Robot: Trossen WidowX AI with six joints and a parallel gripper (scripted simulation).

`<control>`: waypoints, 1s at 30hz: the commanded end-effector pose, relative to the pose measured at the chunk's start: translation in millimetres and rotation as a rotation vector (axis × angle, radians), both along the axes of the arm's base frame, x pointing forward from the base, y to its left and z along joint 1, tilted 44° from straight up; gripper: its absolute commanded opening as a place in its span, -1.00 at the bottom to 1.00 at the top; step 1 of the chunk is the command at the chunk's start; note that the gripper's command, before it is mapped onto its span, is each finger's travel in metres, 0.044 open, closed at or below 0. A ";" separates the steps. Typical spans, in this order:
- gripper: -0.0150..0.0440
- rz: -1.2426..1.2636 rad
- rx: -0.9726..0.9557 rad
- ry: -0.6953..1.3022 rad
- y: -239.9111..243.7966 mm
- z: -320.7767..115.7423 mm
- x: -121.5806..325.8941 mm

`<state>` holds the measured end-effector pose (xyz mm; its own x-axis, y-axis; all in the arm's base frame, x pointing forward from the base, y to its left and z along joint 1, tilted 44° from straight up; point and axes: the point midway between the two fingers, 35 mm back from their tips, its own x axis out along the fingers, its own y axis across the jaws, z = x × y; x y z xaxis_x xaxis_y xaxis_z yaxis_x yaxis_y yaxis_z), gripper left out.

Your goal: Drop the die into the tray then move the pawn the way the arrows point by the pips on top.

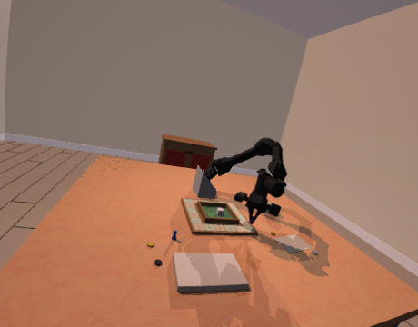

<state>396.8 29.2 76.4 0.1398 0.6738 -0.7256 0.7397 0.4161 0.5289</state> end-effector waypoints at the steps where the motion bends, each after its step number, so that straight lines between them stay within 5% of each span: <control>1: -0.49 0.002 0.008 0.011 10.6 -9.5 -1.0; 17: -0.49 0.002 0.009 0.011 22.1 -21.5 1.1; 30: 0.67 0.002 0.005 0.009 -8.3 9.8 -2.0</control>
<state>393.7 43.0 65.2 0.1103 0.6805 -0.7244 0.7473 0.4237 0.5119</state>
